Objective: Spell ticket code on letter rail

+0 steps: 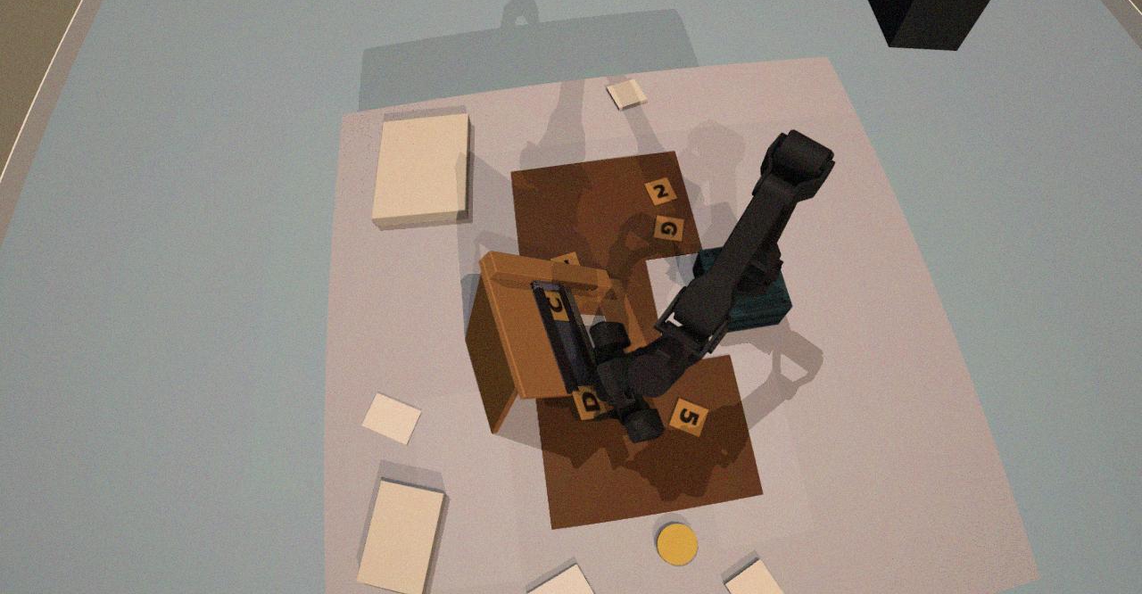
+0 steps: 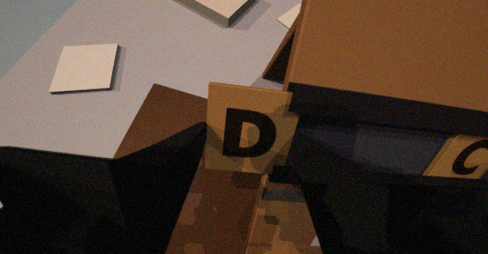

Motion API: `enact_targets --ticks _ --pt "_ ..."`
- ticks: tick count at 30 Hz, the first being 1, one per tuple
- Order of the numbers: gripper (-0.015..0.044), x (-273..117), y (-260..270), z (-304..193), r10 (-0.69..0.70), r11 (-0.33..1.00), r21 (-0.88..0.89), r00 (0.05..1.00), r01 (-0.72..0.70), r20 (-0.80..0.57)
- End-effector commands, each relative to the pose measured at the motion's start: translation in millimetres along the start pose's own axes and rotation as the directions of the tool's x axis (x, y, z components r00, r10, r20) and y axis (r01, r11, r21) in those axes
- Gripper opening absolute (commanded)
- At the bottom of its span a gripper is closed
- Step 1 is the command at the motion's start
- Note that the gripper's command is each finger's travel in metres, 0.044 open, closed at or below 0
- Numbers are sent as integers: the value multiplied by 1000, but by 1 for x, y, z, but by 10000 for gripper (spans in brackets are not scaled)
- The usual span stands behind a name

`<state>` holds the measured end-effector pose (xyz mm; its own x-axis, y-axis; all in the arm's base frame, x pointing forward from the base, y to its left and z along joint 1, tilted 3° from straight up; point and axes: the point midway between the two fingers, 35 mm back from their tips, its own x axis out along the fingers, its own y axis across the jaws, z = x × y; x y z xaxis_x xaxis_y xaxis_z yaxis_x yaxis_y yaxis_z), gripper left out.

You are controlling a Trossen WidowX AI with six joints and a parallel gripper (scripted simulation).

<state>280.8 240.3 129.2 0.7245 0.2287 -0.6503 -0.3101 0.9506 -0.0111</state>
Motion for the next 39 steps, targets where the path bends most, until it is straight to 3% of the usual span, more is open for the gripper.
enact_targets --ticks 1,39 --pt "0 0 -3 0 1 1000 0 1000 -1 1" --pt "0 0 -22 0 0 1000 -1 1000 0 1"
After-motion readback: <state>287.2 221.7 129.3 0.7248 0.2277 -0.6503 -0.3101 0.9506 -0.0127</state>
